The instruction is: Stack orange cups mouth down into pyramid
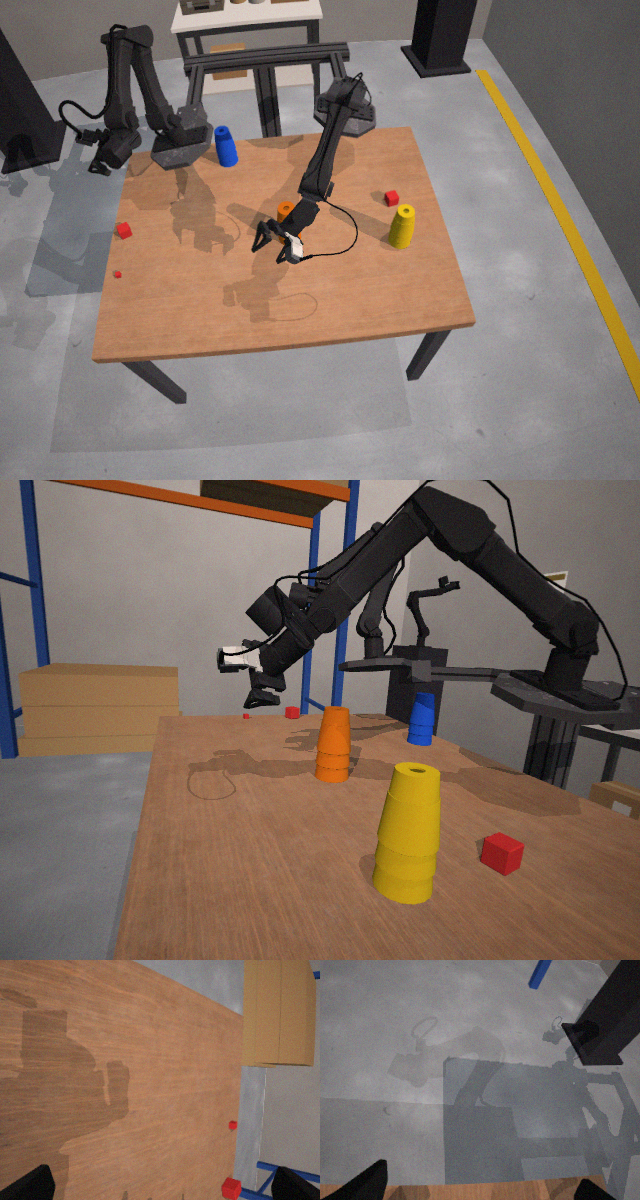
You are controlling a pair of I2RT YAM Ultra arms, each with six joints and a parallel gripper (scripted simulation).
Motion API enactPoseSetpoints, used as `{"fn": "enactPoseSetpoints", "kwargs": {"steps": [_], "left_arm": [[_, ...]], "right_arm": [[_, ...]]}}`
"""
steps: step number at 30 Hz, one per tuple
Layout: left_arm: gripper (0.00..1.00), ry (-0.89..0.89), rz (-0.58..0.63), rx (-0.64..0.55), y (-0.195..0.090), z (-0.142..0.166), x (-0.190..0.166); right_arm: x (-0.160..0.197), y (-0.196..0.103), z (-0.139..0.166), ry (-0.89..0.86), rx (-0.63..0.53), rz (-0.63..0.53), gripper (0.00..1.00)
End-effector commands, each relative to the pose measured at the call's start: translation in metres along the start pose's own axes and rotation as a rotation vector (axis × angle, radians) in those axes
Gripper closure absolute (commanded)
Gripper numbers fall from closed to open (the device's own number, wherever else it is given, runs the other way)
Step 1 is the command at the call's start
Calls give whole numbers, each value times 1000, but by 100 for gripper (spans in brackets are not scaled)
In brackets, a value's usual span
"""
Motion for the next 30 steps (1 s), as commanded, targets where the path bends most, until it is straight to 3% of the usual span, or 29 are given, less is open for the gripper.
{"fn": "enactPoseSetpoints", "kwargs": {"steps": [1, 18, 22, 25, 30], "left_arm": [[0, 9, 10, -14, -3, -5, -5], [0, 9, 10, -14, -3, -5, -5], [0, 81, -34, 4, -8, 2, -5], [0, 191, -94, 30, -19, 13, -6], [0, 348, -187, 96, -52, 44, -15]], "right_arm": [[1, 0, -1, 7, -2, -3, 0], [1, 0, -1, 7, -2, -3, 0], [-2, -6, 3, -58, 39, -31, 0], [-2, -20, 8, -125, 91, -118, 0], [-3, -60, 16, -233, 179, -368, 0]]}}
Point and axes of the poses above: on each arm, the point where the finger pads meet when closed, its own y axis out along the fingers, its own x axis across the jaws, z = x × y, the point moved 9 cm from there along -y, back along the fingers, and after that the axes turned 13 degrees about y, right-handed, at the moved point
